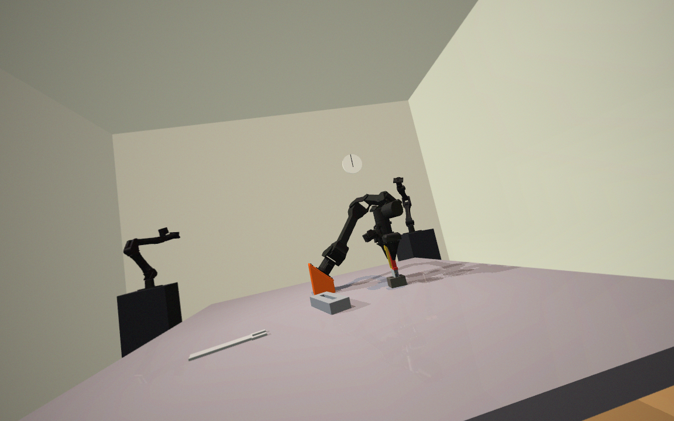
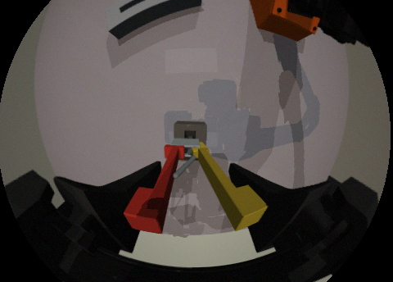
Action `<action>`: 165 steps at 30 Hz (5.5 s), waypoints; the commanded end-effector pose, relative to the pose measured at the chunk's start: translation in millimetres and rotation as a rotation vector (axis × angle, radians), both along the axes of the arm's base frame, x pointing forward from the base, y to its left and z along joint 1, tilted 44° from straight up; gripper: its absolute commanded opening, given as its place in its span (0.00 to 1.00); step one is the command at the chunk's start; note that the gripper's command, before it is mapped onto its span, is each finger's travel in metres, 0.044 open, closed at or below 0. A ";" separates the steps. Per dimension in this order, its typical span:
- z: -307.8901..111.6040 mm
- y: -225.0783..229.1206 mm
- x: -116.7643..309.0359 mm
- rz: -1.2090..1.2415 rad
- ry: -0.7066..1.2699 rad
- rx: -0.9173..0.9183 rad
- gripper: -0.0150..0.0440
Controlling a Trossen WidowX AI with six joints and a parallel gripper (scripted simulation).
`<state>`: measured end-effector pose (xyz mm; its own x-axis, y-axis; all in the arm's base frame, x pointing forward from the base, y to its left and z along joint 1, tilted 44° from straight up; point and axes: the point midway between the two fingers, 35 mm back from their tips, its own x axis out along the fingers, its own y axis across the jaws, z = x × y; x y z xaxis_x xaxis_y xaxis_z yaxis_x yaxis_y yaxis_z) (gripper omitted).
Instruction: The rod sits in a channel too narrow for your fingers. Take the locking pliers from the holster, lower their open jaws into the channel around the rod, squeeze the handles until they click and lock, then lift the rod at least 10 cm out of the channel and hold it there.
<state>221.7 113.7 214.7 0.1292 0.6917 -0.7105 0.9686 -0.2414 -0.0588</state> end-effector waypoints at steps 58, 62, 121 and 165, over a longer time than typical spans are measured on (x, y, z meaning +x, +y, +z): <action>7.1 -48.9 16.4 -0.093 0.110 -0.002 0.79; 2.3 -54.5 20.5 -0.119 0.133 -0.002 0.79; -74.4 -145.3 51.2 -0.487 0.470 0.037 0.79; -136.1 -210.2 39.4 -0.741 0.721 0.113 0.79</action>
<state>264.0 -88.8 83.9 0.1137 0.6810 -0.7234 0.3415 -0.7106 -0.6152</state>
